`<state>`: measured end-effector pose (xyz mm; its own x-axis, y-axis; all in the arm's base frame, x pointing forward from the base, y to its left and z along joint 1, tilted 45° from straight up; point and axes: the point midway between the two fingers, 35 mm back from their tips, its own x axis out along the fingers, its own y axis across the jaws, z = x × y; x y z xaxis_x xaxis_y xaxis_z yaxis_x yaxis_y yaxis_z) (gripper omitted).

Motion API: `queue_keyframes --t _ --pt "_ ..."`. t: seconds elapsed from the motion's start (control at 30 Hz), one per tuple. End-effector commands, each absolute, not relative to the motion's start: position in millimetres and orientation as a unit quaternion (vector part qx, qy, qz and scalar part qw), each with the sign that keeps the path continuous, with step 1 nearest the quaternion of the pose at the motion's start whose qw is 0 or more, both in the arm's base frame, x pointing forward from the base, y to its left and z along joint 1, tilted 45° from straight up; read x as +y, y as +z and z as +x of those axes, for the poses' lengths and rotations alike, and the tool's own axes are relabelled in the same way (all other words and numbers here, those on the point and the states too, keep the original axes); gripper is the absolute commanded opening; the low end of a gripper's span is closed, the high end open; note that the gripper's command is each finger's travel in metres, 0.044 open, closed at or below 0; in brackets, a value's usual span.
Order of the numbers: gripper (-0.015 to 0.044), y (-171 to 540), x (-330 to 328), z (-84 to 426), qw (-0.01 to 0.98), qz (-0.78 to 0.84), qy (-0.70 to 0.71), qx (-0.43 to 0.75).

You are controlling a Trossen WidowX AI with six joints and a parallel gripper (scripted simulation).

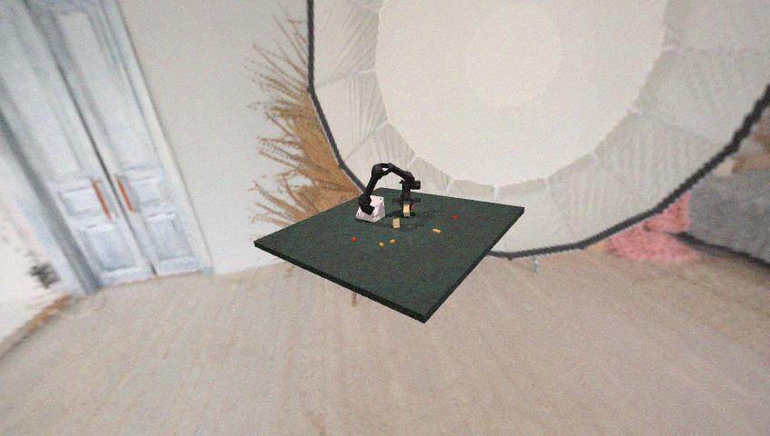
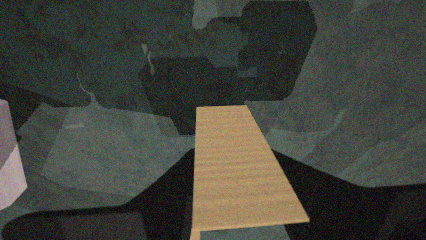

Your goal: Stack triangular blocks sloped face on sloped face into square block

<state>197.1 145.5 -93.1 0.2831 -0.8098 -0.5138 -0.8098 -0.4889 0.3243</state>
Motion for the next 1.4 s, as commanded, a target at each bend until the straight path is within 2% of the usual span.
queue_keyframes --t 0.0,0.47,1.03,1.27,1.37 --pt "0.0 -97 151 195 0.019 0.817 -0.284 -0.502" --pt "0.0 -115 162 180 0.111 0.854 -0.136 -0.49" --pt "0.044 -111 159 182 0.098 0.848 -0.159 -0.496" --pt "0.044 -109 161 182 0.098 0.849 -0.161 -0.494" --pt "0.044 -86 184 179 0.094 0.857 -0.182 -0.473"
